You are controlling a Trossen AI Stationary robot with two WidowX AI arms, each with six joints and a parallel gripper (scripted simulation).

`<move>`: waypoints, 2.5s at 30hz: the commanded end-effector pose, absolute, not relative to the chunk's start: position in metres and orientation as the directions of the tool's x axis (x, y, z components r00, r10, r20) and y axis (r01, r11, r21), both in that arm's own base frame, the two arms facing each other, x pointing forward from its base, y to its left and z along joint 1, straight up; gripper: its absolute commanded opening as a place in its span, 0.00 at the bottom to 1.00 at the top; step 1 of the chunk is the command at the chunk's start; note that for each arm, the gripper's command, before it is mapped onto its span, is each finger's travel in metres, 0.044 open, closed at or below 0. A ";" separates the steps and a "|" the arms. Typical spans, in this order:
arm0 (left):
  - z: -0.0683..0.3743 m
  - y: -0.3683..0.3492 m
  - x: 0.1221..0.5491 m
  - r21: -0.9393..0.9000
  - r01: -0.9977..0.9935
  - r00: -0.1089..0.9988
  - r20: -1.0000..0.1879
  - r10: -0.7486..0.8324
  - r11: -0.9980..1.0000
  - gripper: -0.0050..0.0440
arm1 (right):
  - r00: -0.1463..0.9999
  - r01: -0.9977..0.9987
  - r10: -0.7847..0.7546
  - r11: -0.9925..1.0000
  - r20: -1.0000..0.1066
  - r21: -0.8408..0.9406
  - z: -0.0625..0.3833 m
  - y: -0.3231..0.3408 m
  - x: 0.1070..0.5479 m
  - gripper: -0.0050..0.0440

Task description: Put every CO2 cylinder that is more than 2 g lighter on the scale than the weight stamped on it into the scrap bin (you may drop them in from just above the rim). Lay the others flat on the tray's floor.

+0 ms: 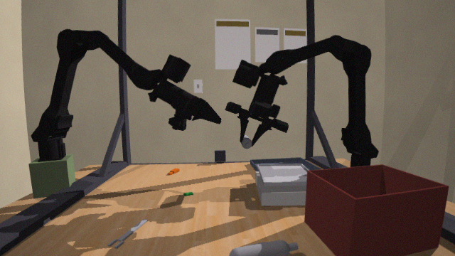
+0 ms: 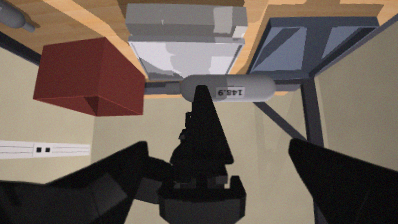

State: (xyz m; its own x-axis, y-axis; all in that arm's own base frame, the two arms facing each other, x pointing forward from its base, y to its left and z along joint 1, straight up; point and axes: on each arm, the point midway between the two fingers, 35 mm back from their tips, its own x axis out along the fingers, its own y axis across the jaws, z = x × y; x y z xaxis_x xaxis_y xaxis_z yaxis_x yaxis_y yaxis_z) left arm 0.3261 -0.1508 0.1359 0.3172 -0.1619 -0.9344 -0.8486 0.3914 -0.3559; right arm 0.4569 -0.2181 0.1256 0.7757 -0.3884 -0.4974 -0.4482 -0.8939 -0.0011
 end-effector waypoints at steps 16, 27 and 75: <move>0.145 -0.151 0.331 -0.324 -0.701 0.264 -0.946 -0.191 0.636 0.00 | 0.848 -0.452 -0.304 -0.843 -0.433 -0.292 0.164 -0.170 0.458 1.00; 0.145 -0.150 0.331 -0.224 -0.393 0.154 -0.972 -0.177 0.892 0.00 | 0.900 -0.435 -0.262 -0.589 -0.349 -0.681 0.206 -0.132 0.443 1.00; 0.144 -0.152 0.328 -0.023 0.359 0.003 -1.000 -0.026 0.933 0.00 | 0.999 0.036 -0.033 0.965 0.016 -0.261 0.319 -0.011 0.331 1.00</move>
State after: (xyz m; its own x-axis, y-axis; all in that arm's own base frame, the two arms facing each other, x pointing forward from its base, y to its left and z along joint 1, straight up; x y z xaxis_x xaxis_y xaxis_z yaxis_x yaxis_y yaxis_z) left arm 0.3264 -0.1506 0.1361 -0.0205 -0.0166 -0.9997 0.3500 0.9365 -0.0227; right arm 0.3433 -0.0179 0.3085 0.9986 -0.0428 -0.0316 0.0266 0.9161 -0.4001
